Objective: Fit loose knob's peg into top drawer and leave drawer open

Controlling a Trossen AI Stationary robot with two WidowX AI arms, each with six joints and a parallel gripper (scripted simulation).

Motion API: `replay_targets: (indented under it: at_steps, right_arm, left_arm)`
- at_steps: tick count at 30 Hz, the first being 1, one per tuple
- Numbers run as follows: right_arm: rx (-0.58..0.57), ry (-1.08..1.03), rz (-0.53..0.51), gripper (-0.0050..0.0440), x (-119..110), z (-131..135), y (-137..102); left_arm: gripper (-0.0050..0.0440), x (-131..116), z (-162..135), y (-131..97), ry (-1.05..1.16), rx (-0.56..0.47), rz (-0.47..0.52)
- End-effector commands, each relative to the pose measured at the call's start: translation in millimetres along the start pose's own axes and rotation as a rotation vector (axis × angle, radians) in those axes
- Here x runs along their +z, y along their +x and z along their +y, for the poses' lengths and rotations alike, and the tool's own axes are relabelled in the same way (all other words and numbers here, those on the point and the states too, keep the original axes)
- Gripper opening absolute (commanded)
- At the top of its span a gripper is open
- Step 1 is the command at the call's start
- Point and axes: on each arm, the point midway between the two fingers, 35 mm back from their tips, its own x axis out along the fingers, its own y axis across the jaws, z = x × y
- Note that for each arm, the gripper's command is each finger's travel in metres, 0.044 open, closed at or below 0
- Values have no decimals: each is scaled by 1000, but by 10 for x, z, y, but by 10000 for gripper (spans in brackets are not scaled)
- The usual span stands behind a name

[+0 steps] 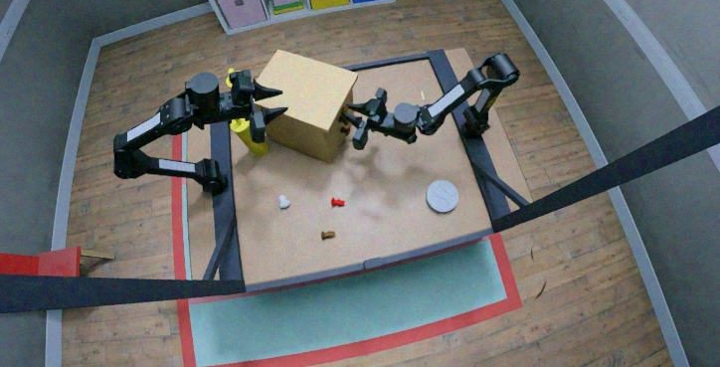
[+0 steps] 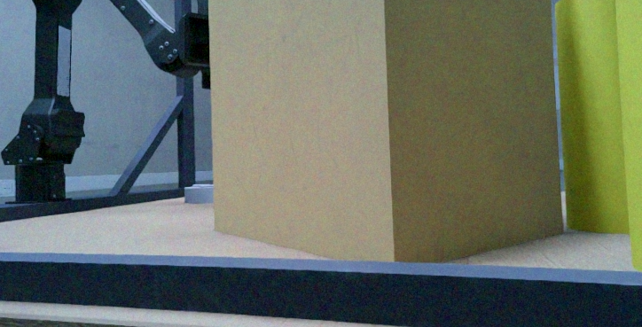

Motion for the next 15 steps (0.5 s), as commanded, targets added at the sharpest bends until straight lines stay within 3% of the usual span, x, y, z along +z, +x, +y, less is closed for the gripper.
replay_targets:
  at_steps: [1,15]
  right_arm:
    - [8,29,-19,80,109,-3,-74]
    - [6,28,-18,80,96,-2,-187]
  left_arm:
    - [240,53,11,-25,1,4,-18]
    - [240,131,-43,-2,-5,4,-33]
